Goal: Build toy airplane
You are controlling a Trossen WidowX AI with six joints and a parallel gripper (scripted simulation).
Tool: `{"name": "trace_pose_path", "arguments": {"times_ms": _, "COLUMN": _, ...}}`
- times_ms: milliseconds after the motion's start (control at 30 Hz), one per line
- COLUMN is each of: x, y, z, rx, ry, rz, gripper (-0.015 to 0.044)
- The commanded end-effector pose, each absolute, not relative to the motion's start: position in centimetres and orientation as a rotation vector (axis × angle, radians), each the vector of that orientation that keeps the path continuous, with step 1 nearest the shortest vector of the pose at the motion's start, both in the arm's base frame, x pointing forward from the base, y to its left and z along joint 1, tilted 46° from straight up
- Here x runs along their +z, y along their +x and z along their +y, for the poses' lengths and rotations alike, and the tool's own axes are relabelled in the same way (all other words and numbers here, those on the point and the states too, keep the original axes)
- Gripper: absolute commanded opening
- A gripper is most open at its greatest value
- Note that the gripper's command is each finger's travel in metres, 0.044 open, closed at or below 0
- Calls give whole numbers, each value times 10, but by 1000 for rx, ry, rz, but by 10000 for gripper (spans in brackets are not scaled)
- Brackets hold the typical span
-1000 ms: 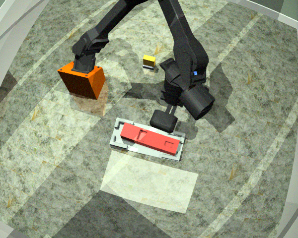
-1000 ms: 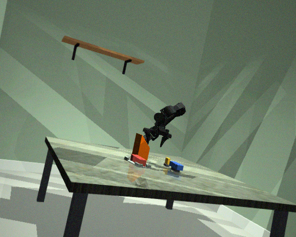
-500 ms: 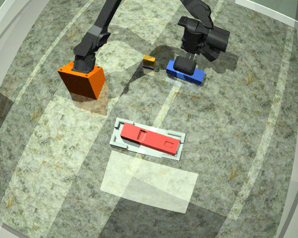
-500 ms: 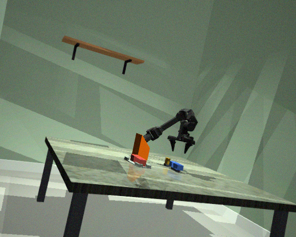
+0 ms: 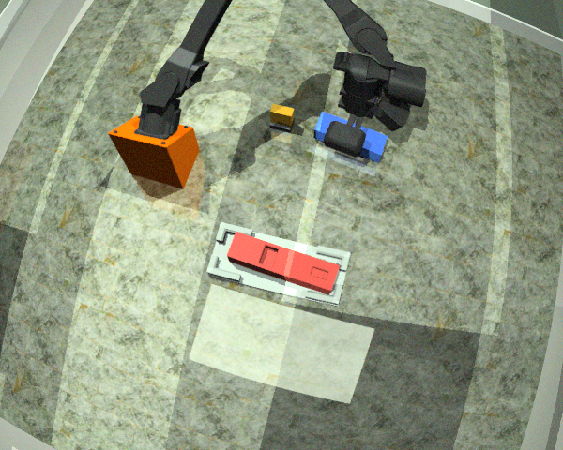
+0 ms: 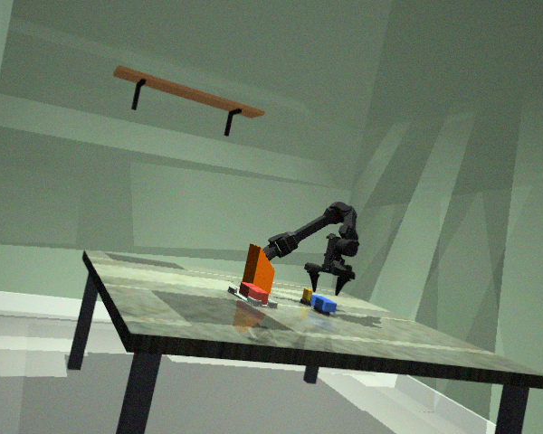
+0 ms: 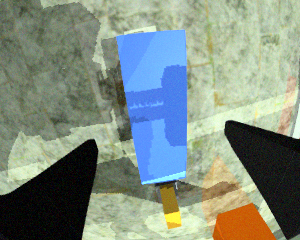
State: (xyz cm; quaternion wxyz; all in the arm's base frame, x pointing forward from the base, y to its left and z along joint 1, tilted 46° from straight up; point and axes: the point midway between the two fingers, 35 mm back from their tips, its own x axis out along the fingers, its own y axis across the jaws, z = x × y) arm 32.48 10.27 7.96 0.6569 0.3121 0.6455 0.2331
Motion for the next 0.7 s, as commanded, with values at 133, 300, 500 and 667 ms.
{"name": "trace_pose_path", "arguments": {"times_ms": 133, "x": 70, "y": 325, "z": 111, "rx": 526, "ry": 716, "rz": 1468, "gripper": 440}}
{"name": "trace_pose_path", "arguments": {"times_ms": 300, "x": 65, "y": 326, "z": 117, "rx": 526, "ry": 716, "rz": 1469, "gripper": 440}}
{"name": "trace_pose_path", "arguments": {"times_ms": 500, "x": 58, "y": 326, "z": 123, "rx": 525, "ry": 716, "rz": 1470, "gripper": 440}}
{"name": "trace_pose_path", "arguments": {"times_ms": 667, "x": 53, "y": 327, "z": 129, "rx": 526, "ry": 717, "rz": 1469, "gripper": 440}}
